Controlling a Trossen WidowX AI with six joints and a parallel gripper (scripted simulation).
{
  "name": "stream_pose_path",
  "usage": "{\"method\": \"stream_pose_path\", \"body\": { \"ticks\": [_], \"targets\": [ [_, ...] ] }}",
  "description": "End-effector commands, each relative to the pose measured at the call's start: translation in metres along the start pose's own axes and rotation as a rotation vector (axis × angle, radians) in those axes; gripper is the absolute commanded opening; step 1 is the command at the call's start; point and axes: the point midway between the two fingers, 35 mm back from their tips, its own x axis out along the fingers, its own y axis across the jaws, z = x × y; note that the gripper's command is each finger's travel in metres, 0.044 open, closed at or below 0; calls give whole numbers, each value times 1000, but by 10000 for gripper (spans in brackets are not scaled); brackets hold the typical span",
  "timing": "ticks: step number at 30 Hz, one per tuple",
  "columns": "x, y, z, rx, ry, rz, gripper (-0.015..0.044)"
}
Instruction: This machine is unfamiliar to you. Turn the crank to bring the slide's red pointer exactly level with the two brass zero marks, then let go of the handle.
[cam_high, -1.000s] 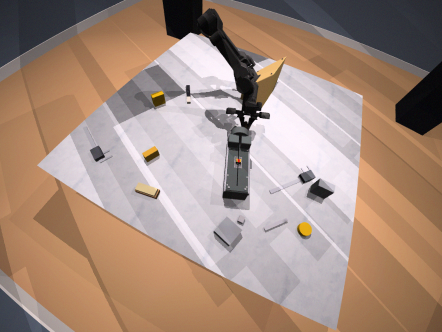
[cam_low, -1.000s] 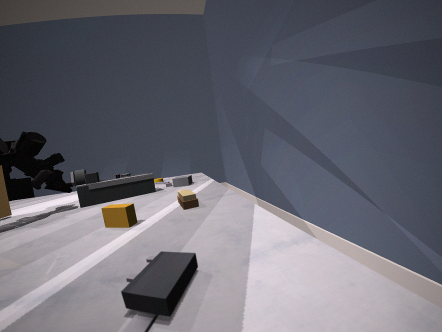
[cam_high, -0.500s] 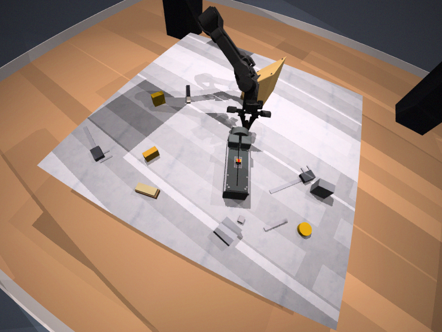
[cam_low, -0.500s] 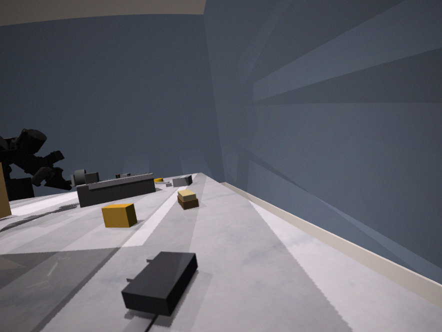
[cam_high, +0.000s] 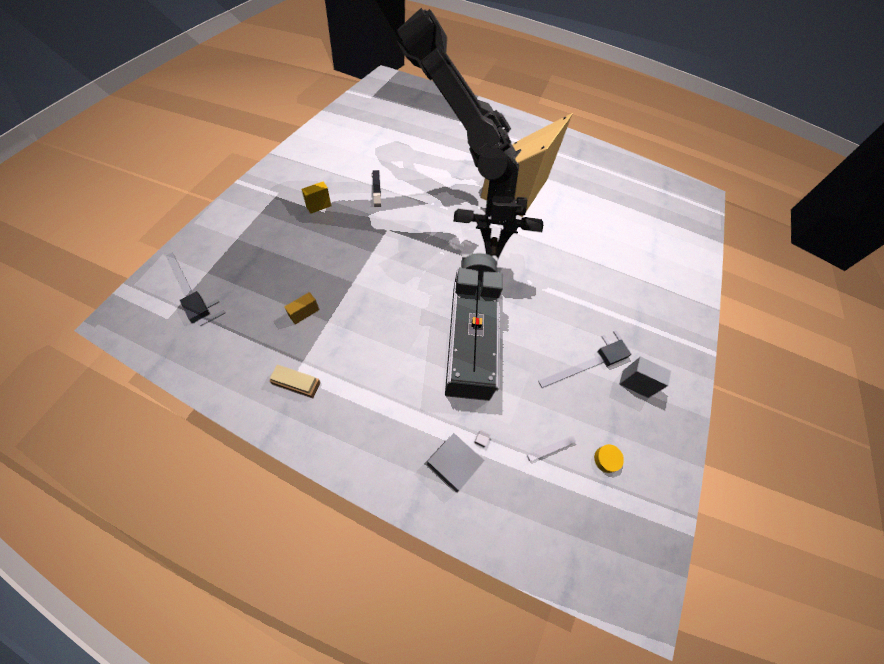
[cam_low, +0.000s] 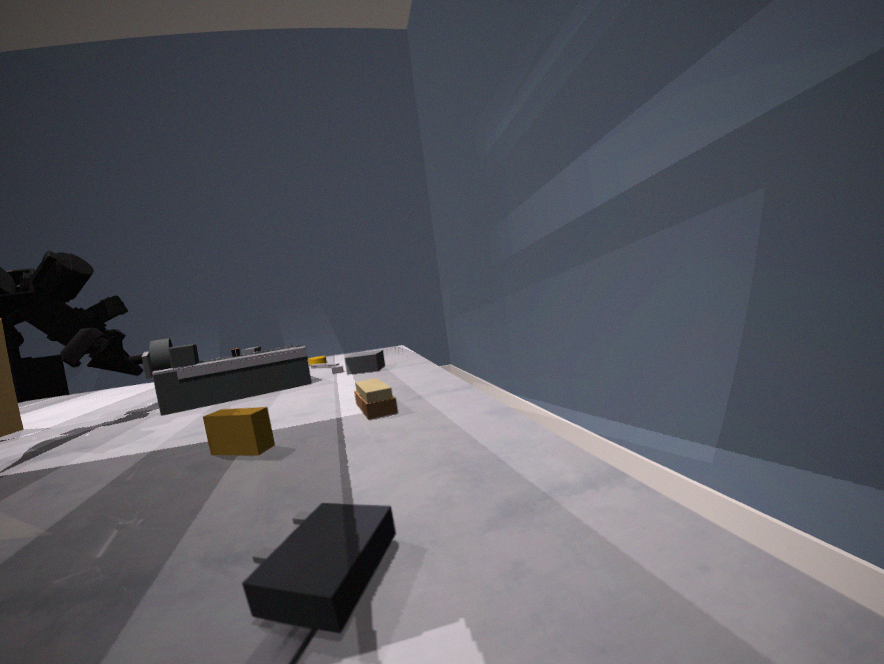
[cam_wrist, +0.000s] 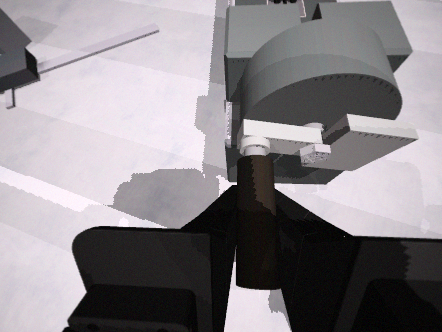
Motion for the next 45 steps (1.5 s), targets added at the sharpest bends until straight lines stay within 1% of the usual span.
{"method": "stream_pose_path", "body": {
  "ticks": [1, 45],
  "targets": [
    [-4, -1, 4, -3, -7, -6, 0],
    [-10, -6, 10, -3, -7, -6, 0]
  ]
}}
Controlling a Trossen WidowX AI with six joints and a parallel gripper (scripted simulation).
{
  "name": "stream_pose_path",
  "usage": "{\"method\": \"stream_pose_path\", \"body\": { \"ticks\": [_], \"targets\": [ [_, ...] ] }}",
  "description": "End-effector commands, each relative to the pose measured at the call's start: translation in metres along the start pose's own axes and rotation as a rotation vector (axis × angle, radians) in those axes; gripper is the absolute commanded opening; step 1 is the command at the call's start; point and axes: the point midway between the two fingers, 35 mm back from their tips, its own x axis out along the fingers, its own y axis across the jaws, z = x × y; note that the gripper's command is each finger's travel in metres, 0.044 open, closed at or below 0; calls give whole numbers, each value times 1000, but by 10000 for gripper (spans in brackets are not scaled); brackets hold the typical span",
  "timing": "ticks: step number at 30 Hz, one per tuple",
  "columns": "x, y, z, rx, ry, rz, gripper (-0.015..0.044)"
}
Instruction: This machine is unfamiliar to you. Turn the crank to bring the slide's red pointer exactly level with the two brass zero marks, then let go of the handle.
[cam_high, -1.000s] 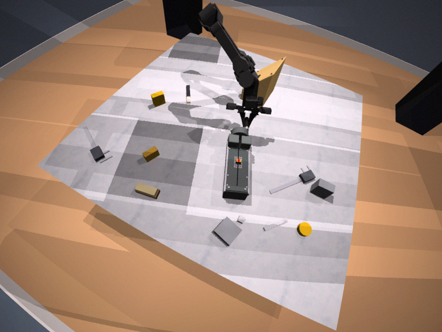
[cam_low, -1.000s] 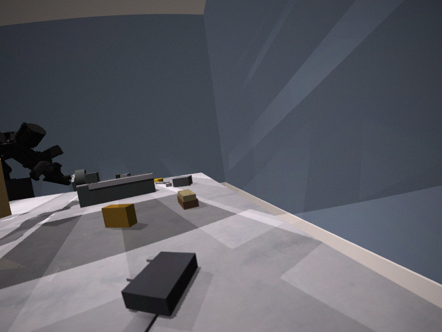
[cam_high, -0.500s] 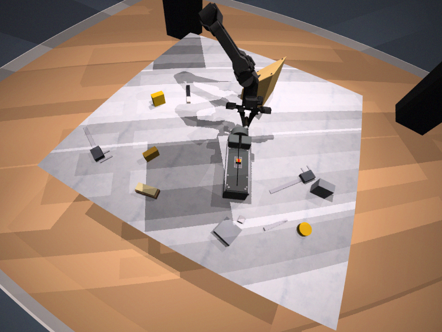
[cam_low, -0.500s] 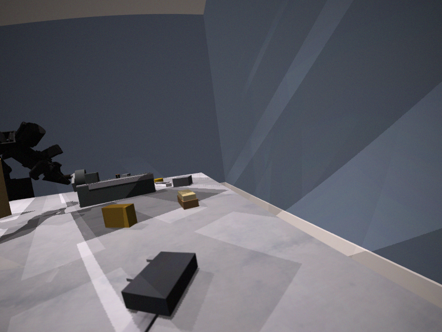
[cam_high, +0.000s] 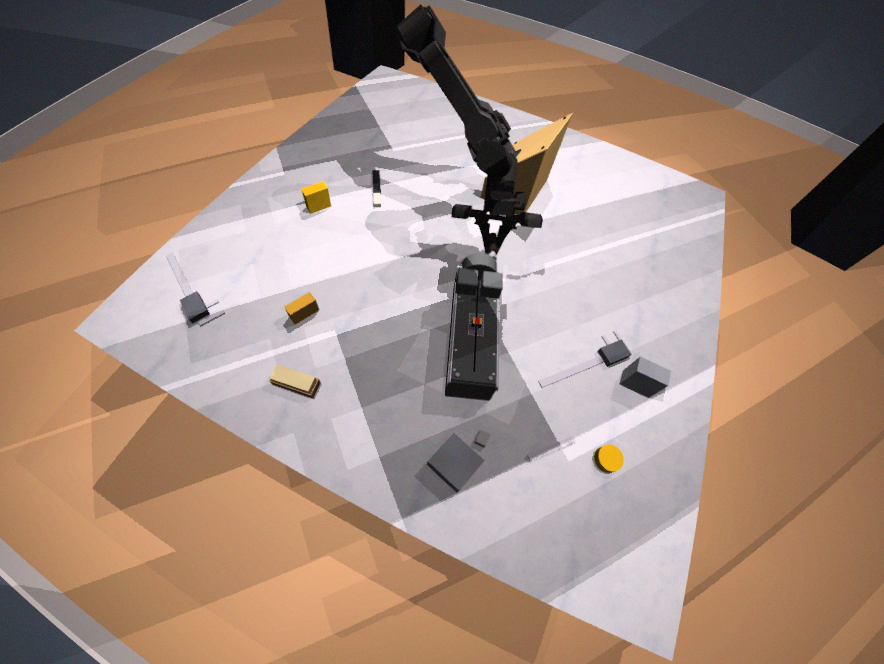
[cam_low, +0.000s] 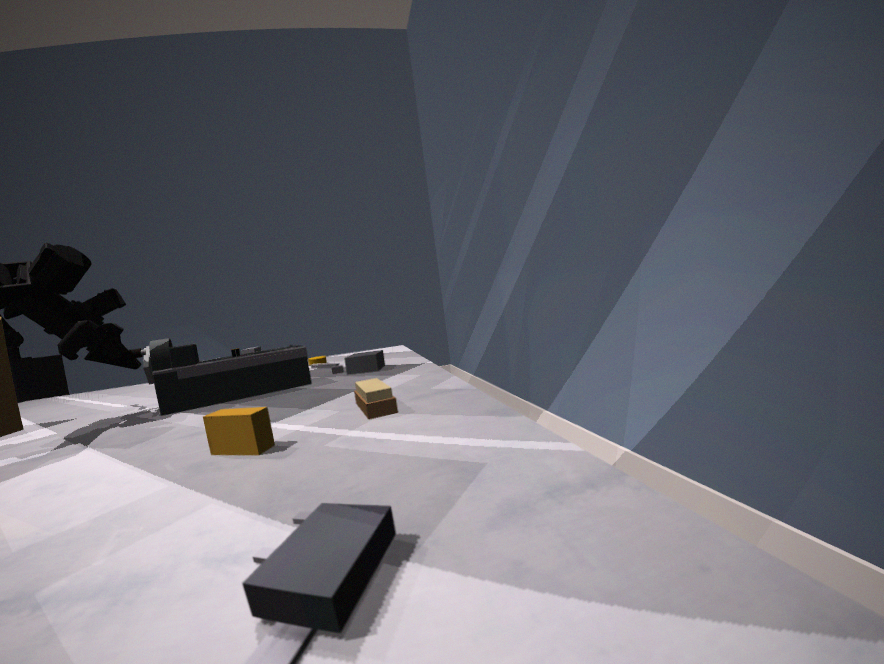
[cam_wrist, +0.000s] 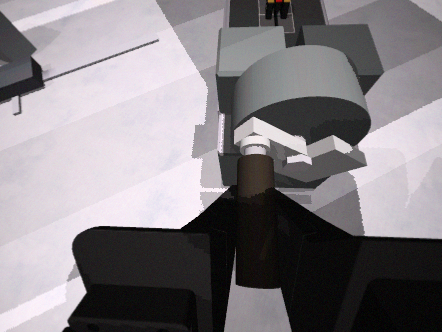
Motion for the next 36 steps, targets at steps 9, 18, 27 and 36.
{"method": "stream_pose_path", "body": {
  "ticks": [9, 18, 27, 36],
  "targets": [
    [-1, -1, 1, -3, -1, -8, 0],
    [0, 0, 0, 0, -1, -1, 0],
    [0, 0, 0, 0, -1, -1, 53],
    [0, 0, 0, 0, -1, -1, 289]
  ]
}}
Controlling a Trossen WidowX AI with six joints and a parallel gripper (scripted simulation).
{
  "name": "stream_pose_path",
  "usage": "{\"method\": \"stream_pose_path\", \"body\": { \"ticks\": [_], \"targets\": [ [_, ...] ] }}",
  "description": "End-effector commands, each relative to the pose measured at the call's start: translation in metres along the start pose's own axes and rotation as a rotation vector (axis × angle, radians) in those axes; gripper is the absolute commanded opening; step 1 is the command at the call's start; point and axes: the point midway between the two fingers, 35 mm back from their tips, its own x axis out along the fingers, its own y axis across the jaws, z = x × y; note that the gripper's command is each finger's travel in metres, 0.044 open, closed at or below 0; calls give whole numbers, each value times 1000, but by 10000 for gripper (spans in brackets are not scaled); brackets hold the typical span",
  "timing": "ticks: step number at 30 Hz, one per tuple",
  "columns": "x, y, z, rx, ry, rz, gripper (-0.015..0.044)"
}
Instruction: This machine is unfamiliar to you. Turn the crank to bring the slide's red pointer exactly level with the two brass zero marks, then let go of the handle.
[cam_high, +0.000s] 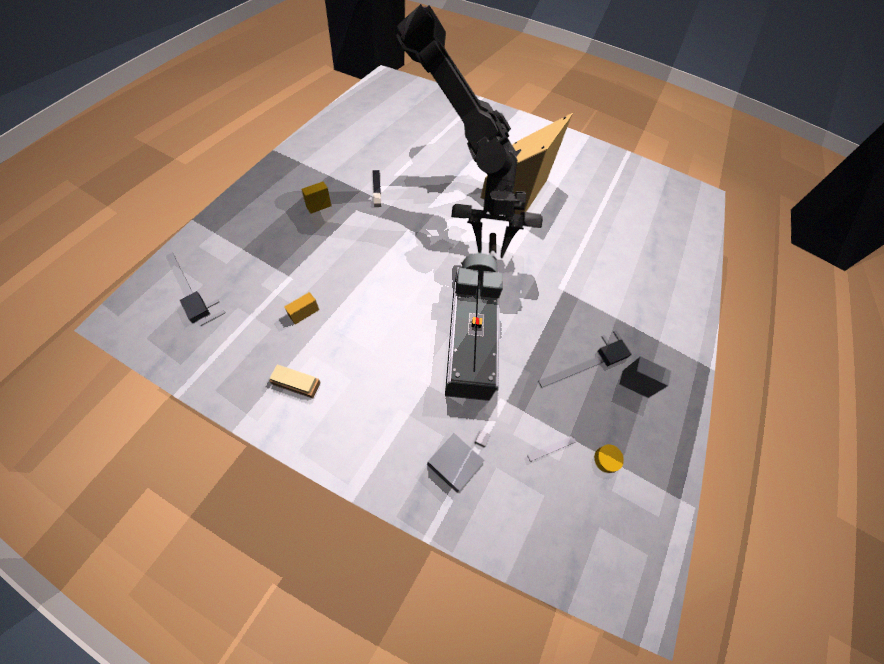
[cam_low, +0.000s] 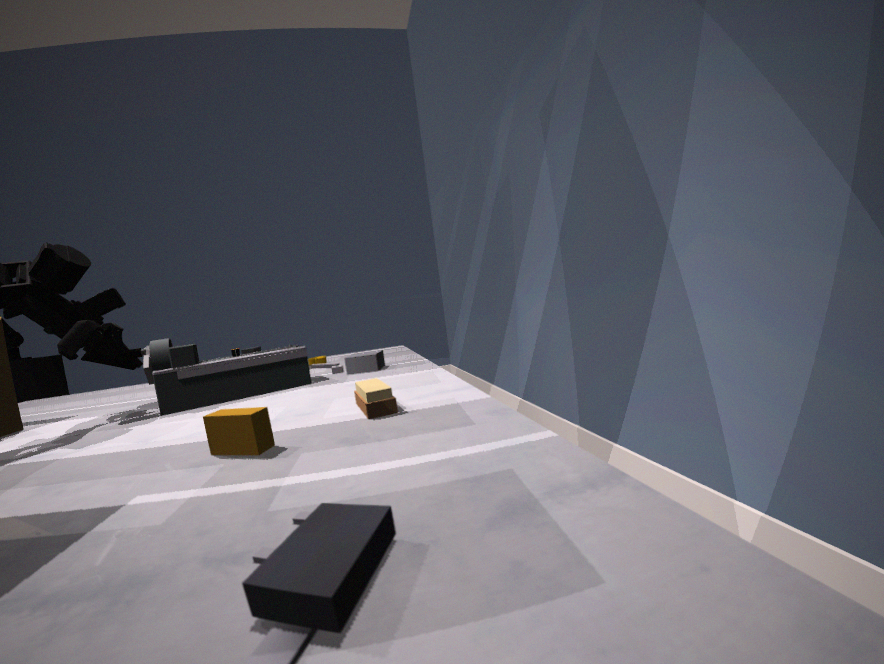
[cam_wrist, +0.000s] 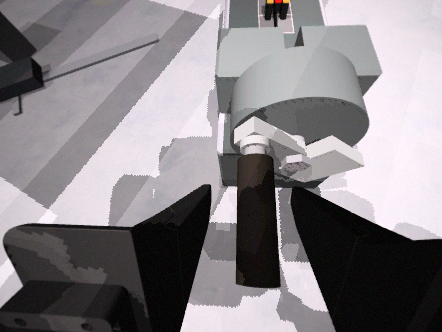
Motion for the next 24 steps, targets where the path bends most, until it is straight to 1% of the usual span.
{"method": "stream_pose_path", "body": {
  "ticks": [1, 6, 10, 20, 24],
  "targets": [
    [0, 0, 0, 0, 0, -1, 315],
    [0, 0, 0, 0, 0, -1, 440],
    [-5, 0, 7, 1, 0, 1, 440],
    [-33, 1, 35, 2, -1, 2, 440],
    [-38, 1, 39, 1, 0, 3, 440]
  ]
}}
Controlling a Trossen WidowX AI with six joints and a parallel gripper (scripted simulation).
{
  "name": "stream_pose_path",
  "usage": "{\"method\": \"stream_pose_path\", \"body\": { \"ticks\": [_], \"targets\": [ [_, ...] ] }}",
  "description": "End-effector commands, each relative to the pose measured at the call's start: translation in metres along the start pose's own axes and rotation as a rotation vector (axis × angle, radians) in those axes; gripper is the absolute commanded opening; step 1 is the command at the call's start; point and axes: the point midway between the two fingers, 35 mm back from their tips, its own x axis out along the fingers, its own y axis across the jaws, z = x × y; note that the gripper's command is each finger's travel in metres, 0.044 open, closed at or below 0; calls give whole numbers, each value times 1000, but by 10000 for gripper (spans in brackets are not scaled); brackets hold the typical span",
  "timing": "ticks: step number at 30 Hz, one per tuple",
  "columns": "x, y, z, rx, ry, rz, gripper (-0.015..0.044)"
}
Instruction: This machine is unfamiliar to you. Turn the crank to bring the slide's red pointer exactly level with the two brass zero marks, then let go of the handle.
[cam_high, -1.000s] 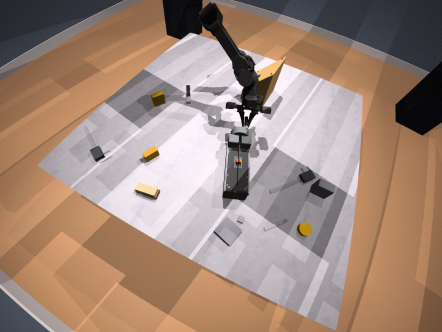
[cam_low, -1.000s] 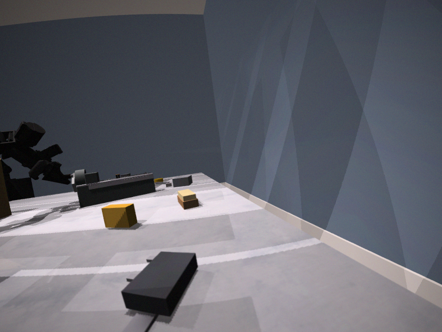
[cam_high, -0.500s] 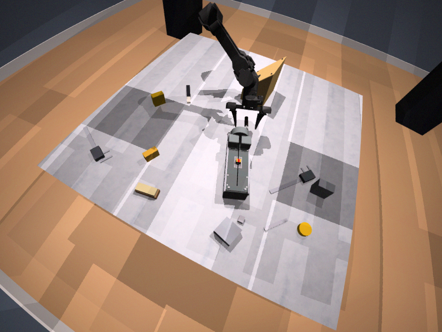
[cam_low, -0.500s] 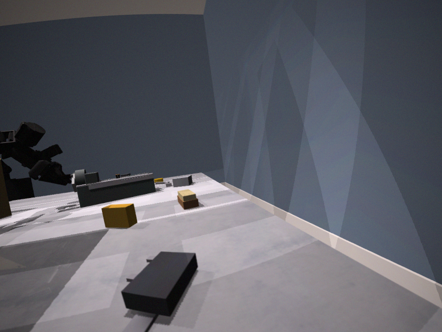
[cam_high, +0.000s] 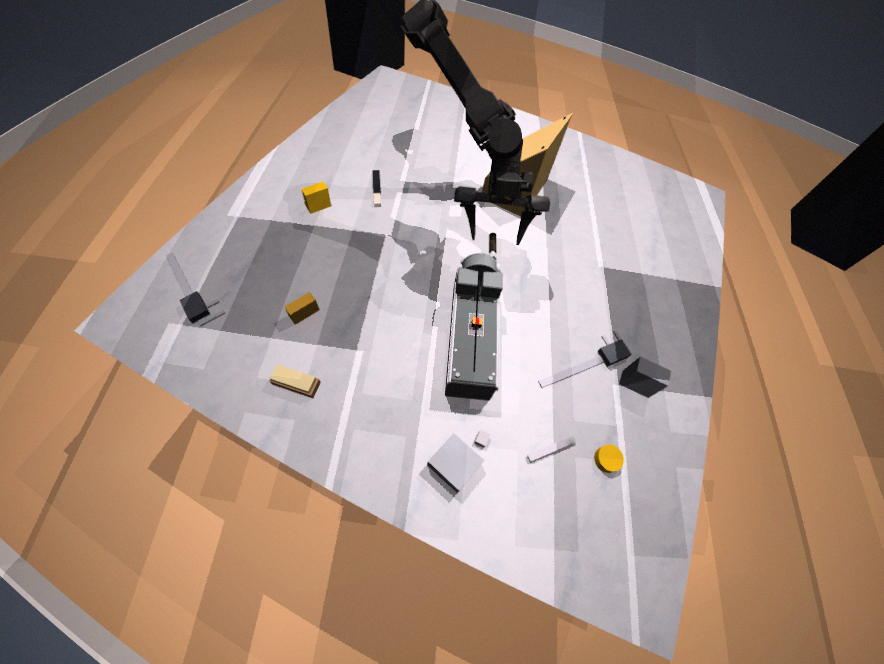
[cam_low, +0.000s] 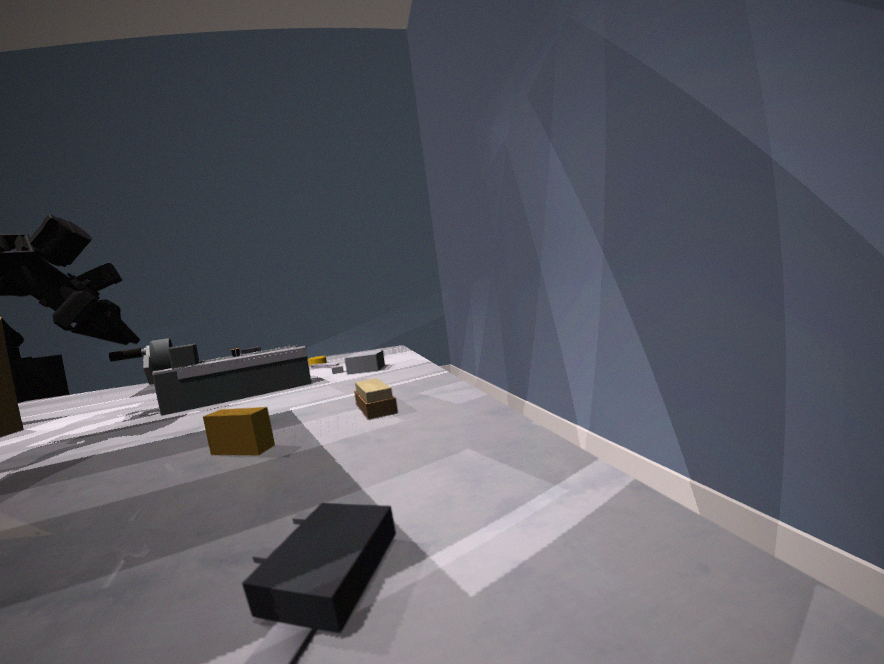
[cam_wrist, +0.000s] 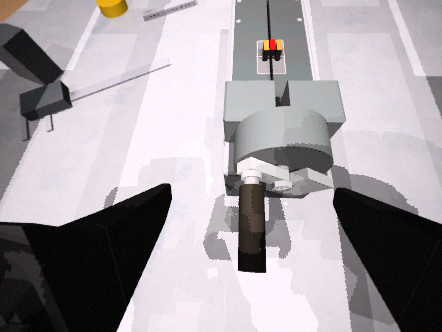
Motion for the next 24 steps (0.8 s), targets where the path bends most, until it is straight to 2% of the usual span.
{"method": "stream_pose_path", "body": {
  "ticks": [1, 11, 24],
  "targets": [
    [-9, -1, 12, 6, -6, -4, 440],
    [-49, 1, 49, 1, 0, 3, 440],
    [-8, -17, 104, 55, 16, -84, 440]
  ]
}}
